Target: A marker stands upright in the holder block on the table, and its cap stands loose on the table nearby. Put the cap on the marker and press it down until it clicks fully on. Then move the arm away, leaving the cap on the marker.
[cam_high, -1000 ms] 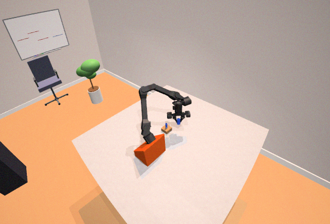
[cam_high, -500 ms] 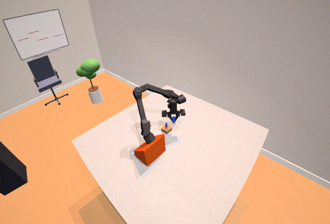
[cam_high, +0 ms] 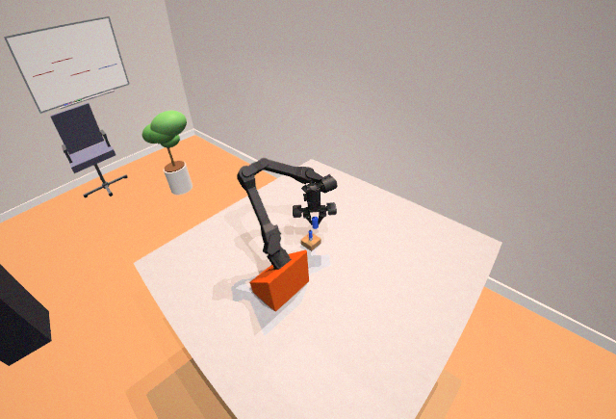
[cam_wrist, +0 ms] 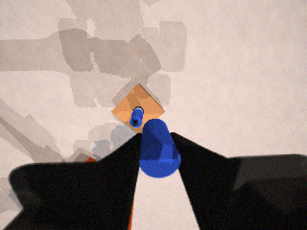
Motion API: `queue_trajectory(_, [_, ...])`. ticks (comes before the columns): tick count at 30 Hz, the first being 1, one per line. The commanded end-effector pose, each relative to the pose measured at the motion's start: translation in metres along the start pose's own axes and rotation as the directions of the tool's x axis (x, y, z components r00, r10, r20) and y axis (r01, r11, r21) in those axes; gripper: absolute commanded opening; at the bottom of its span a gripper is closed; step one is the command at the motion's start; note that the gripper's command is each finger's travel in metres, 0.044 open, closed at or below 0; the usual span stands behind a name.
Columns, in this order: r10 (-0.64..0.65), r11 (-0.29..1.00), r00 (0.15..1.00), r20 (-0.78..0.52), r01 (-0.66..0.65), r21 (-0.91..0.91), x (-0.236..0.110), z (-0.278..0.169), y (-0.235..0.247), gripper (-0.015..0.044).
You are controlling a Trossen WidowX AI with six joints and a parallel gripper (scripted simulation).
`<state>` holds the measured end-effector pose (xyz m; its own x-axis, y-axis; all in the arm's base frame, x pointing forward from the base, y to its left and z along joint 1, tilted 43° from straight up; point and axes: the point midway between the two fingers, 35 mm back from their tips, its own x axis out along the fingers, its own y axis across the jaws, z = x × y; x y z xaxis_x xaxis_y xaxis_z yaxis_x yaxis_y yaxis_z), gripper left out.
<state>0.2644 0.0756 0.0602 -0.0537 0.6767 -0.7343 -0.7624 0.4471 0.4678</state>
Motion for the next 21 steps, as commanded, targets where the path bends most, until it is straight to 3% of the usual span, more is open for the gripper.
queue_trajectory(1, [0.006, 1.000, 1.000, 0.001, -0.006, 0.012, -0.002, 0.000, 0.014, 0.0000])
queue_trajectory(21, [0.008, 1.000, 1.000, 0.001, -0.008, 0.017, 0.012, 0.000, 0.023, 0.0000])
